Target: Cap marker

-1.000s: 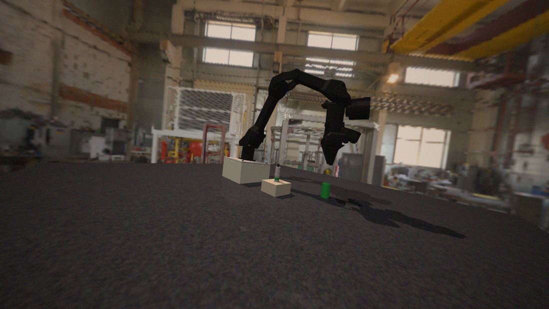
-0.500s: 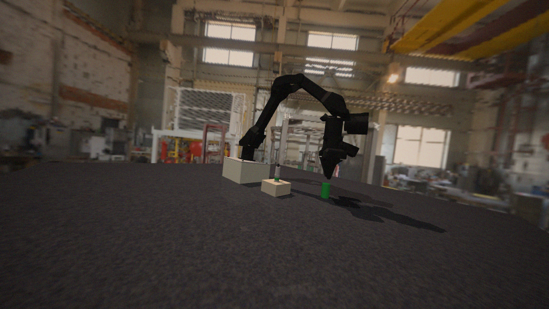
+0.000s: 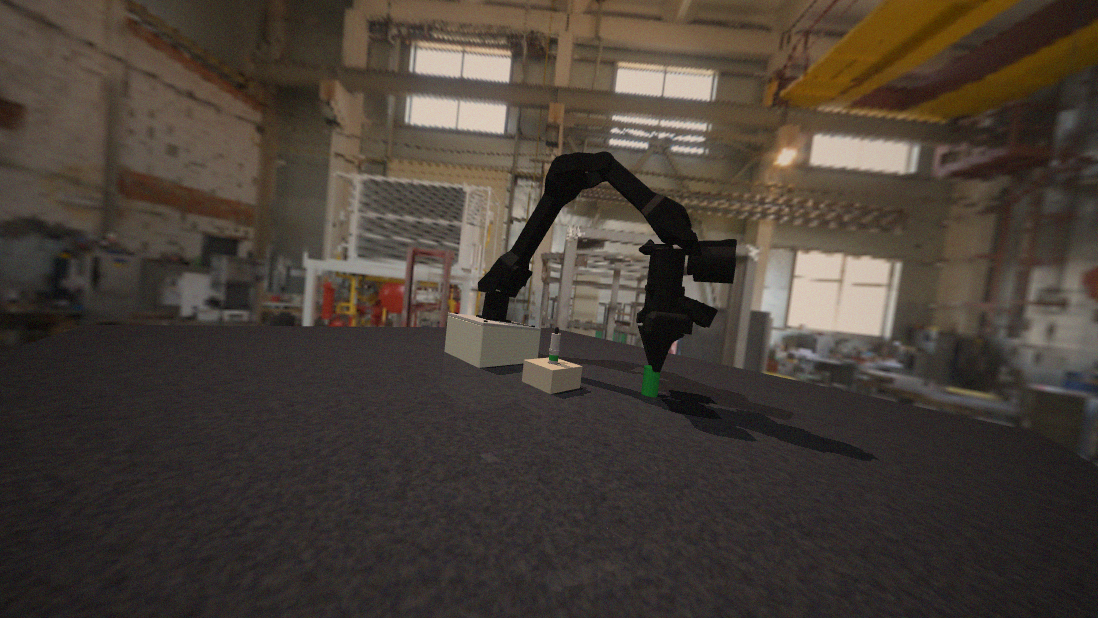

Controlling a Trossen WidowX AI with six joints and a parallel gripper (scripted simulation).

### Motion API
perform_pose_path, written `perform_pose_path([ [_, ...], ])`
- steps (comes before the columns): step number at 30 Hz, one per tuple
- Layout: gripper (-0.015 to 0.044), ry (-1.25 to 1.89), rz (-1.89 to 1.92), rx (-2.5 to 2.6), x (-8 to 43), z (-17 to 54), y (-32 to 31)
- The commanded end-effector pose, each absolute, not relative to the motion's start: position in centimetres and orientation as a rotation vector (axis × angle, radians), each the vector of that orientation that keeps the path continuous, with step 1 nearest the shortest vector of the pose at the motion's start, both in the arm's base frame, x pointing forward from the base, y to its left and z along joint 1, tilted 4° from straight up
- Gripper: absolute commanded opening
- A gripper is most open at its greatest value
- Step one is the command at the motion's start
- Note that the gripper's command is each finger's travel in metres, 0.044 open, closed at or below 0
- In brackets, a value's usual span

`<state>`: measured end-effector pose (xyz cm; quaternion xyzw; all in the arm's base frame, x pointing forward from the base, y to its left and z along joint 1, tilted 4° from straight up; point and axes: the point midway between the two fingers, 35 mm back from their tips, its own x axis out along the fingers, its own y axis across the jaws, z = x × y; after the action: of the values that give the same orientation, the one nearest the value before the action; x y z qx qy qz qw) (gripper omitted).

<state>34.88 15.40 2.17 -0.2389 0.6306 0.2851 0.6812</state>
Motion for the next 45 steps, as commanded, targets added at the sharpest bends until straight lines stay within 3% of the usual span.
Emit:
perform_pose_path([
  [1,0.024,1.417,0.644,-0.536,34.8,1.3,15.5],
  [19,0.024,1.418,0.644,-0.536,34.8,-1.3,15.7],
  [23,0.0135,1.418,0.644,-0.536,34.9,-1.3,15.6],
  [32,0.0075,1.418,0.644,-0.536,34.9,-1.3,15.6],
  [35,0.0,1.417,0.644,-0.536,34.9,-0.7,15.6],
  [45,0.0,1.417,0.644,-0.536,34.8,3.3,15.2],
])
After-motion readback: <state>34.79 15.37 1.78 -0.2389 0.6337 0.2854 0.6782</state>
